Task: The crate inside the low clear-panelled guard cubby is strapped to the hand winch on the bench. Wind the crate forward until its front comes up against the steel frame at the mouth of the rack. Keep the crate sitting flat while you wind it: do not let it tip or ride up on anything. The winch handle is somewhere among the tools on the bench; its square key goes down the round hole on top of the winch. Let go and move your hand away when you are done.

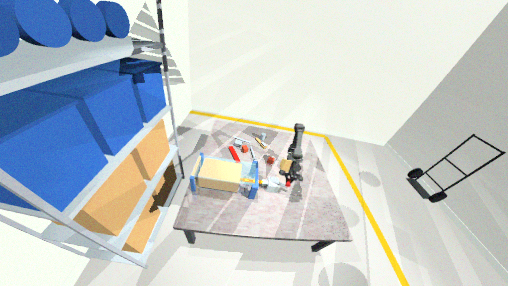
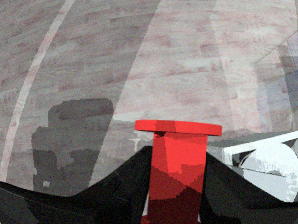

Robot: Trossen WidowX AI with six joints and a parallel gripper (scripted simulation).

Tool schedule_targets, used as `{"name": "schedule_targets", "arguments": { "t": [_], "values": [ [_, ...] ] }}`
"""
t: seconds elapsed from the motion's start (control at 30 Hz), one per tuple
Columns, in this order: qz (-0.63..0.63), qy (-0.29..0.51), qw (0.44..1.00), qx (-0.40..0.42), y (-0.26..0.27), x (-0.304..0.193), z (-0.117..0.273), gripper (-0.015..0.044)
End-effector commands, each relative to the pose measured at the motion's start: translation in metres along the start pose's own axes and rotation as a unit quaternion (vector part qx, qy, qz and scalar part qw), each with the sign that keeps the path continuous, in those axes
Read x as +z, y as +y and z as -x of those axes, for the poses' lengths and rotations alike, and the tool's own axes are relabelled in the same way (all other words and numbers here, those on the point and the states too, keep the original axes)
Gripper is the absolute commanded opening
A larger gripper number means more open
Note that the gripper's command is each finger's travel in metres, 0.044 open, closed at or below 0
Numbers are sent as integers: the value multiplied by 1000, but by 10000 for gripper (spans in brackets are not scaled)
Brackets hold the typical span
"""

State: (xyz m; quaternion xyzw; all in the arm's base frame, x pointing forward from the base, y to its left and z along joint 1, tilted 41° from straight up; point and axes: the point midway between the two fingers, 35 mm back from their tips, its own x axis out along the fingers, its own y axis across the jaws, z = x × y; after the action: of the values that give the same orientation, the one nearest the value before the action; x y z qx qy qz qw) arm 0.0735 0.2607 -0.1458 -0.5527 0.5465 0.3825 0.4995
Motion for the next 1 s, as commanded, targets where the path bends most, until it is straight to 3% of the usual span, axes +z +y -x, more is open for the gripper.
{"name": "schedule_targets", "arguments": {
  "t": [0.0, 0.97],
  "values": [
    [-4, 10, 1000, 1, 1, -13, 1, 0],
    [-3, 12, 1000, 0, -9, -56, 22, 0]
  ]
}}
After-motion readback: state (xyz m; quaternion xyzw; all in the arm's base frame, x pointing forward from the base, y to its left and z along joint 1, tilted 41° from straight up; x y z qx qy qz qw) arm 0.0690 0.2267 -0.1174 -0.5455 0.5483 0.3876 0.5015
